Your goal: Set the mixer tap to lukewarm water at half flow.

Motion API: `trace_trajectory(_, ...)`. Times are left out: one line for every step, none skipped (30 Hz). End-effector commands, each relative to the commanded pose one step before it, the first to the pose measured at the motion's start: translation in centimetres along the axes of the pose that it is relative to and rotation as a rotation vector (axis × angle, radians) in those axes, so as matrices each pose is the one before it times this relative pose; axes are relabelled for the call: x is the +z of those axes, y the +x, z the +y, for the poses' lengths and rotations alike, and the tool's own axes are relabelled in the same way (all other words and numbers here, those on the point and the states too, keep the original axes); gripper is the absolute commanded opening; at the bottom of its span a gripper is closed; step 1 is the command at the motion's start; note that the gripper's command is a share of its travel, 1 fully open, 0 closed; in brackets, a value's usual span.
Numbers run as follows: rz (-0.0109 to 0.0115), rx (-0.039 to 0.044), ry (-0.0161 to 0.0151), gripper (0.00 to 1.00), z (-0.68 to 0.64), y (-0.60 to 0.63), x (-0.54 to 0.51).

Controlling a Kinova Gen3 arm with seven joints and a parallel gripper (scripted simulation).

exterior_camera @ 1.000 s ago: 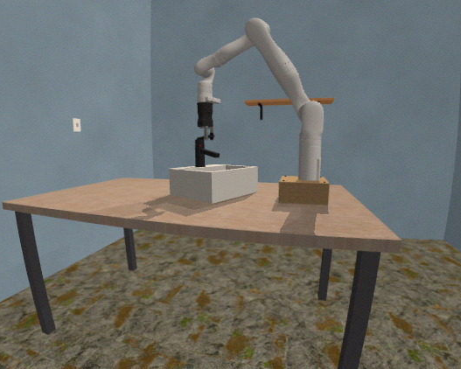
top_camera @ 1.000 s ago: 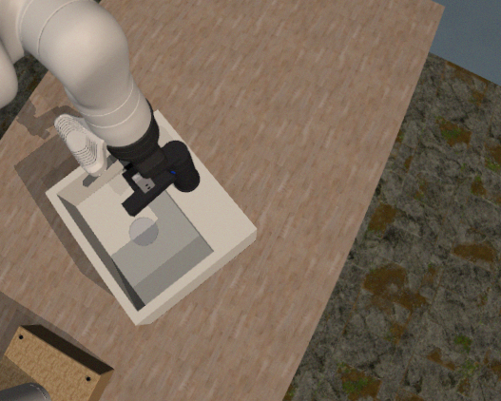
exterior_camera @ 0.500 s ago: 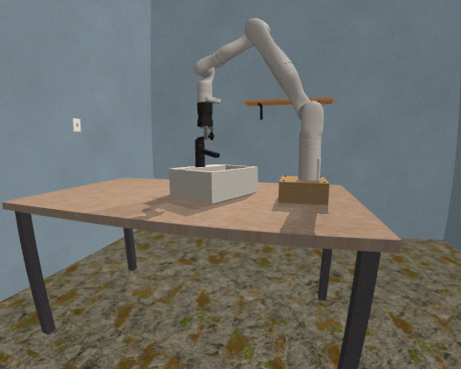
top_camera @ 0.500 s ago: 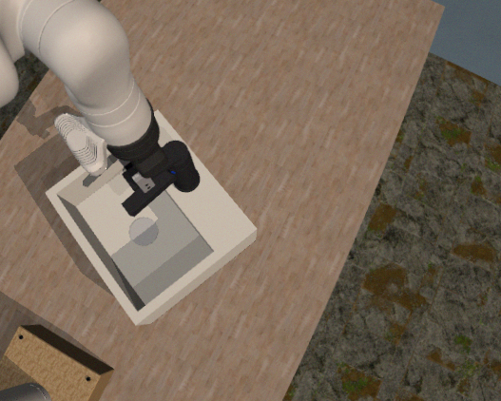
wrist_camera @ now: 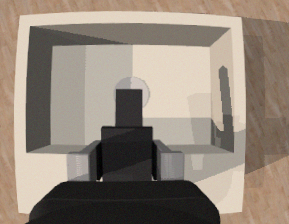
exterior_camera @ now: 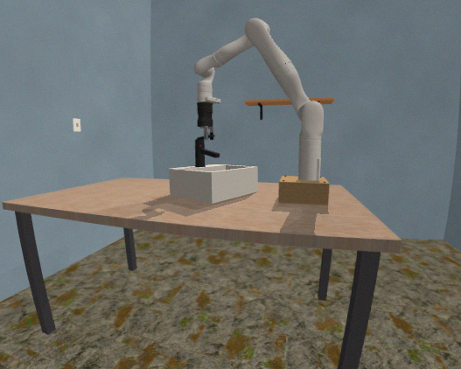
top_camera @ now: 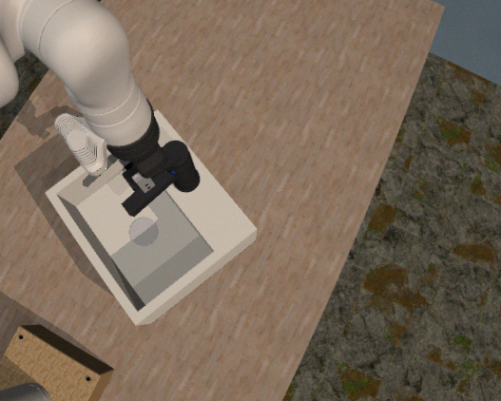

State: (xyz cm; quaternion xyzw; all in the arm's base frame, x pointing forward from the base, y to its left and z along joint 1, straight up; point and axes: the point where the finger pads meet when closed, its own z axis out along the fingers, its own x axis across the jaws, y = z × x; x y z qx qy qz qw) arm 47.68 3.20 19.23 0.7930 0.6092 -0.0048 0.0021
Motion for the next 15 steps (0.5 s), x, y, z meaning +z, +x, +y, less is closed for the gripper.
trace_trajectory(0.00954, -0.00370, -0.01637, 0.00, 0.533, 0.235, -0.753)
trace_trajectory(0.00000, 0.00000, 0.00000, 0.00, 0.000, 0.000, 0.000)
trace_trajectory(0.00000, 0.00000, 0.00000, 0.00, 0.000, 0.000, 0.000)
trace_trajectory(0.00000, 0.00000, 0.00000, 0.00, 0.000, 0.000, 0.000)
trace_trajectory(0.00000, 0.00000, 0.00000, 0.00, 0.000, 0.000, 0.000)
trace_trajectory(0.00000, 0.00000, 0.00000, 0.00, 0.000, 0.000, 0.000)
trace_trajectory(0.00000, 0.00000, 0.00000, 0.00, 0.000, 0.000, 0.000)
trace_trajectory(0.00000, 0.00000, 0.00000, 0.00, 0.000, 0.000, 0.000)
trace_trajectory(0.00000, 0.00000, 0.00000, 0.00, 0.000, 0.000, 0.000)
trace_trajectory(0.00000, 0.00000, 0.00000, 0.00, 0.000, 0.000, 0.000)
trace_trajectory(0.00000, 0.00000, 0.00000, 0.00, 0.000, 0.000, 0.000)
trace_trajectory(0.00000, 0.00000, 0.00000, 1.00, 0.000, 0.000, 0.000)
trace_trajectory(0.00000, 0.00000, 0.00000, 1.00, 0.000, 0.000, 0.000)
trace_trajectory(0.00000, 0.00000, 0.00000, 1.00, 0.000, 0.000, 0.000)
trace_trajectory(0.00000, 0.00000, 0.00000, 1.00, 0.000, 0.000, 0.000)
